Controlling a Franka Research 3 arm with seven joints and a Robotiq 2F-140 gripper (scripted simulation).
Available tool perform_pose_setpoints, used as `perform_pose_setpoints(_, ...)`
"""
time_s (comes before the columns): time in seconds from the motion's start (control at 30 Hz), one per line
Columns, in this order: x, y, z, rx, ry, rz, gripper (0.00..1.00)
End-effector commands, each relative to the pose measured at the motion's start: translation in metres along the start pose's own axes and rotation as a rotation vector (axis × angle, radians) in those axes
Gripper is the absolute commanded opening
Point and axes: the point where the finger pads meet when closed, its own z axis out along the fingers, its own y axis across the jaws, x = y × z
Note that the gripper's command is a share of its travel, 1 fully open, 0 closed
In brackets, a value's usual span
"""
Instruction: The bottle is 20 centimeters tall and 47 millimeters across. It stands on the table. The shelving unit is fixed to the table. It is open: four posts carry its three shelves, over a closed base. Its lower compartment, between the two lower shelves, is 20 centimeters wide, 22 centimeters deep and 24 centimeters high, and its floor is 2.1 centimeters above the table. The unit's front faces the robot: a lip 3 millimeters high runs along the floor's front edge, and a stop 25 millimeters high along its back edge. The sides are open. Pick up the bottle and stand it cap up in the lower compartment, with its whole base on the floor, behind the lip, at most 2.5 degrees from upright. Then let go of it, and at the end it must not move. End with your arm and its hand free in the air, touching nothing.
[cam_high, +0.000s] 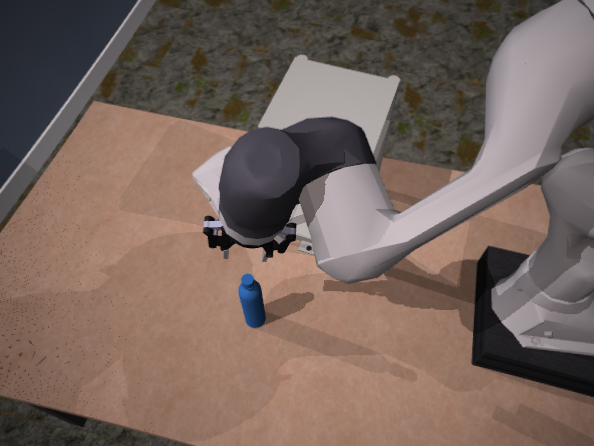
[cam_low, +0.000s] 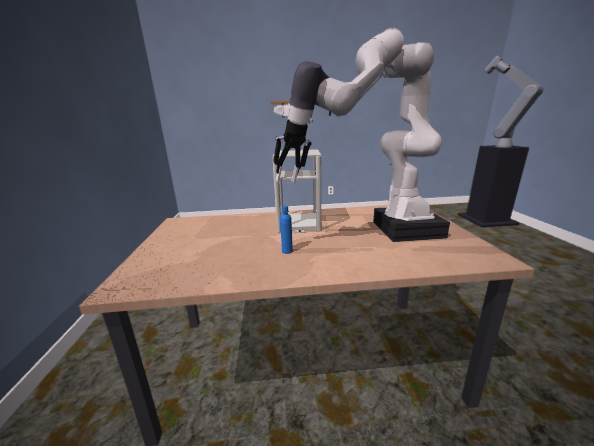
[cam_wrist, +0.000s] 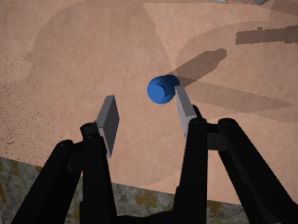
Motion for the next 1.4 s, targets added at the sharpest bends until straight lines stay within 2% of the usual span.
perform_pose_setpoints(0.0, 0.0068, -0.0137, -0.0009, 0.131, 0.100, -0.029, 0.40)
perform_pose_setpoints(0.07, 0.0068, -0.0137, -0.0009, 0.131, 0.100, -0.029, 0.40)
perform_pose_setpoints(0.1, 0.0067, -0.0137, -0.0006, 0.177, 0.150, -0.076, 0.40)
perform_pose_setpoints(0.47, 0.0071, -0.0135, 0.0004, 0.379, 0.374, -0.286, 0.40)
perform_pose_setpoints(0.57, 0.0084, -0.0123, 0.0013, 0.430, 0.439, -0.340, 0.40)
perform_pose_setpoints(0.63, 0.0084, -0.0123, 0.0013, 0.430, 0.439, -0.340, 0.40)
perform_pose_setpoints(0.67, 0.0086, -0.0124, 0.0014, 0.474, 0.488, -0.386, 0.40)
perform_pose_setpoints(0.8, 0.0070, -0.0133, 0.0010, 0.549, 0.563, -0.464, 0.40)
perform_pose_setpoints(1.13, 0.0087, -0.0120, 0.0035, 0.718, 0.761, -0.645, 0.40)
perform_pose_setpoints(1.2, 0.0087, -0.0120, 0.0035, 0.718, 0.761, -0.645, 0.40)
perform_pose_setpoints(1.23, 0.0092, -0.0121, 0.0039, 0.760, 0.810, -0.691, 0.40)
perform_pose_setpoints(1.37, 0.0091, -0.0123, 0.0043, 0.832, 0.890, -0.768, 0.40)
